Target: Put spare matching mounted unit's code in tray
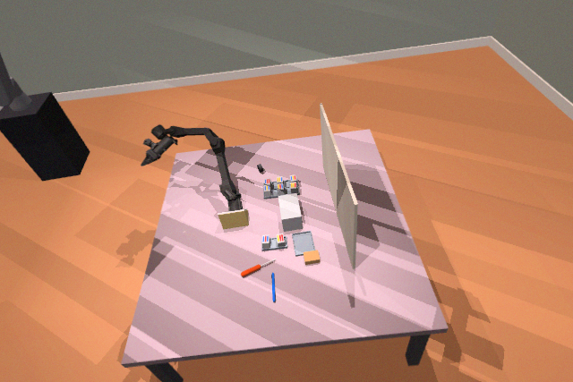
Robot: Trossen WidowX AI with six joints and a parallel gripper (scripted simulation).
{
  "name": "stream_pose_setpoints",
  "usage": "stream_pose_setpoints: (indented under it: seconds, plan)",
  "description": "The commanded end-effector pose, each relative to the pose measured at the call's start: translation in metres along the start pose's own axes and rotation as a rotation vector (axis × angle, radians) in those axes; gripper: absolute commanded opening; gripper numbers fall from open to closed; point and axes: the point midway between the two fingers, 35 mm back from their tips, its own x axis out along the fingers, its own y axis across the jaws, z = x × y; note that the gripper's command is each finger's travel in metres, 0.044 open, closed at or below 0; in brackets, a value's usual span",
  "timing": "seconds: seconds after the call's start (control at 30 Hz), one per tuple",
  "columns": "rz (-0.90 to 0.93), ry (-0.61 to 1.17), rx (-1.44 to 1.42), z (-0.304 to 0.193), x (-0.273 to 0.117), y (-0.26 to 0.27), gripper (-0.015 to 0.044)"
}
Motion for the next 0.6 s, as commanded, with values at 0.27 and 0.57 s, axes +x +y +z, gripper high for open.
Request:
stream_pose_setpoints:
  seconds: [0.27,0.57]
  plan:
    - [-0.024,0.002,0.02,-0.004,-0.004,-0.012,0.044]
    - [-0.299,0.02,0.237,-0.061,-0.068,-0.125,0.044]
